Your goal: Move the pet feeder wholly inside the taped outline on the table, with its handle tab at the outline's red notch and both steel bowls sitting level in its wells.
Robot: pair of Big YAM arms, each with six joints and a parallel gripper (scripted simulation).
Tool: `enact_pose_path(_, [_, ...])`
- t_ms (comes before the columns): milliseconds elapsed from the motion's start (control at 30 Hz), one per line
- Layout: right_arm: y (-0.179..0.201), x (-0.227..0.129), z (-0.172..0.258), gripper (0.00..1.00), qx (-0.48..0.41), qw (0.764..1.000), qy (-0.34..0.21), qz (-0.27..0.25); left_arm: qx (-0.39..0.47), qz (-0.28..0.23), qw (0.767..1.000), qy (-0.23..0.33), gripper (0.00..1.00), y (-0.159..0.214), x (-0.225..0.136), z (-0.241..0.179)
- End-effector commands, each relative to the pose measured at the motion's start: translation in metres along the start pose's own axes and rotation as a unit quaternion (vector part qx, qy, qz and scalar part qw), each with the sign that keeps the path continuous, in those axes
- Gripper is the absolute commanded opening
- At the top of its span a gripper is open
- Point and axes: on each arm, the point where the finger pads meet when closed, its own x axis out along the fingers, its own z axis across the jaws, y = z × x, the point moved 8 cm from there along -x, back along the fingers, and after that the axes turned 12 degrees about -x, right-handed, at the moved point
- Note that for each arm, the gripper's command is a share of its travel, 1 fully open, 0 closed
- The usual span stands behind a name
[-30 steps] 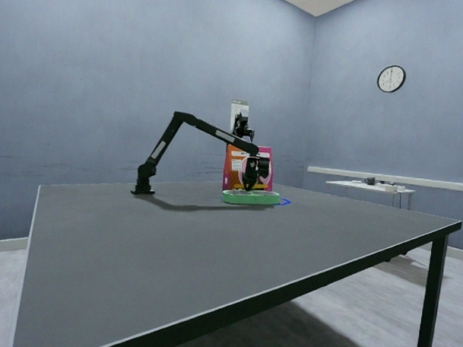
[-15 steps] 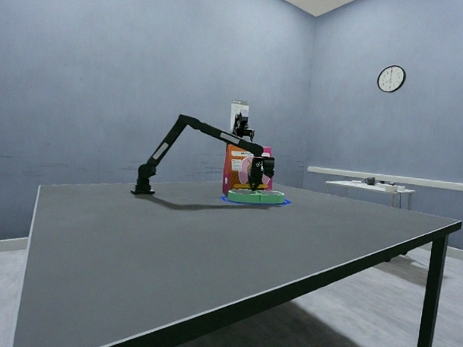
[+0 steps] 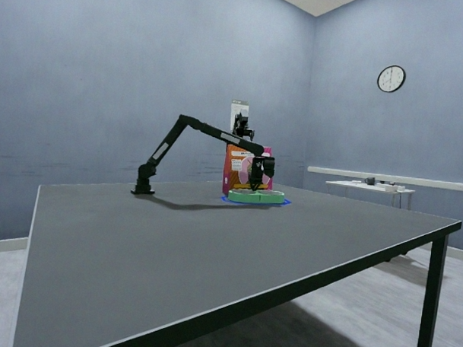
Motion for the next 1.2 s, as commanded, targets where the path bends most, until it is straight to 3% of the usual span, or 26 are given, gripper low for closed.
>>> enact_pose_path(0, [-0.014, -0.034, -0.006, 0.33, 0.001, 0.999, 0.015, -0.030, -0.007, -0.022, 1.000, 0.004, 1.00, -0.014, -0.009, -0.003])
enact_pose_path(133, [-0.015, -0.057, 0.000, 0.33, -0.004, 0.999, 0.021, -0.046, -0.007, -0.022, 1.000, 0.004, 1.00, -0.014, -0.009, -0.003])
enact_pose_path(300, [-0.016, -0.050, -0.001, 0.33, -0.005, 0.999, 0.019, -0.041, -0.007, -0.022, 1.000, 0.004, 1.00, -0.014, -0.009, -0.003])
enact_pose_path(467, [-0.015, -0.073, 0.002, 0.33, -0.009, 0.998, 0.026, -0.057, -0.007, -0.022, 1.000, 0.004, 1.00, -0.014, -0.009, -0.003])
enact_pose_path(833, [-0.014, -0.086, 0.003, 0.33, -0.014, 0.998, 0.024, -0.054, -0.007, -0.022, 1.000, 0.004, 1.00, -0.014, -0.009, -0.003])
enact_pose_path(1033, [-0.006, -0.067, 0.017, 1.00, -0.002, 0.995, 0.048, -0.085, -0.007, -0.022, 1.000, 0.004, 1.00, -0.014, -0.009, -0.003])
enact_pose_path(1167, [0.002, -0.064, 0.023, 1.00, -0.009, 0.984, 0.099, -0.145, -0.007, -0.022, 1.000, 0.004, 1.00, -0.014, -0.009, -0.003])
